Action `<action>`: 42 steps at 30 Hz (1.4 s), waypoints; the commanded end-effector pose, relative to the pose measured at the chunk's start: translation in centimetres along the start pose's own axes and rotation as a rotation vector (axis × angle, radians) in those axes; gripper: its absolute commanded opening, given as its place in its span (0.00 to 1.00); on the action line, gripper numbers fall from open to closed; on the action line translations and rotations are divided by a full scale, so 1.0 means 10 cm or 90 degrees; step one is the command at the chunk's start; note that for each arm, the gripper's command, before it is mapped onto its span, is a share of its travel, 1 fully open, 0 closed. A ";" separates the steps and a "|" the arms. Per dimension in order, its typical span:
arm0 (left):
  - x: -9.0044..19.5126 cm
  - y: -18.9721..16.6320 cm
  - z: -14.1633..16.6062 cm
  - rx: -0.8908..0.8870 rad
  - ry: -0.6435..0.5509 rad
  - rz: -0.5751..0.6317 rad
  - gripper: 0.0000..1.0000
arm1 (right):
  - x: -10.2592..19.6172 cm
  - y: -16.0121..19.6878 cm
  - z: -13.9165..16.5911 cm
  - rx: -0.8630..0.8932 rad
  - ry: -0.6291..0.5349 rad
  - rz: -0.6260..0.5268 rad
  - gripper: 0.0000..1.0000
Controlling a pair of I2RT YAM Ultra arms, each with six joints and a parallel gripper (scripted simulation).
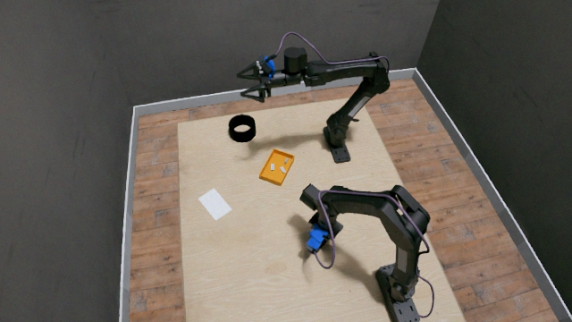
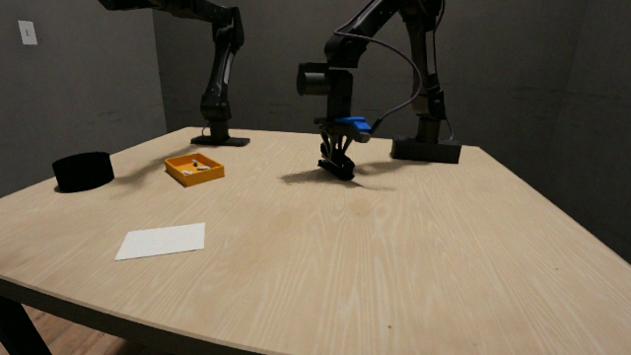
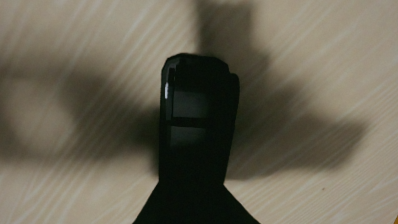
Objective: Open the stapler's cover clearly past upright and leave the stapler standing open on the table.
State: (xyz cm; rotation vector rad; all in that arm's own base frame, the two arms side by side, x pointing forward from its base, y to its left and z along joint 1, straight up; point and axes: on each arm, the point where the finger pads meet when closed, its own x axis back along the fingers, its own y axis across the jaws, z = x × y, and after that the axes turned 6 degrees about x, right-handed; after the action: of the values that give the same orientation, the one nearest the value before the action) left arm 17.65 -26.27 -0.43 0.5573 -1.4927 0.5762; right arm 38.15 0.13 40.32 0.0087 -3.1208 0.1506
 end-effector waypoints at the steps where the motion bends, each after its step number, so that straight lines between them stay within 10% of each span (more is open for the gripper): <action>1: -0.05 0.02 -0.01 0.001 -0.009 -0.002 0.22 | 0.01 -0.01 -0.08 0.005 -0.017 0.005 1.00; 11: 0.00 -0.01 0.00 0.000 -0.003 0.003 0.22 | 0.01 -0.01 -0.08 0.005 -0.017 0.005 1.00; 16: 0.03 0.02 0.00 0.001 -0.002 0.007 0.62 | 0.01 -0.01 -0.08 0.005 -0.017 0.005 1.00; 32: 0.37 -0.03 -0.01 0.001 0.001 0.036 0.62 | 0.01 -0.01 -0.08 0.005 -0.017 0.005 1.00; 35: 0.45 -0.04 -0.05 0.003 0.001 0.036 0.96 | 0.01 -0.01 -0.08 0.005 -0.017 0.005 1.00; 42: 0.76 -0.03 -0.03 0.001 0.001 0.036 1.00 | 0.01 -0.01 -0.08 0.005 -0.017 0.005 1.00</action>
State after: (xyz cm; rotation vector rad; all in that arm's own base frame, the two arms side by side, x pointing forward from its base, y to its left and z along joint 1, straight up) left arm 17.74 -26.40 4.18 0.5229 -1.5027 0.6098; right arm 38.15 0.13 40.32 0.0087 -3.1208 0.1506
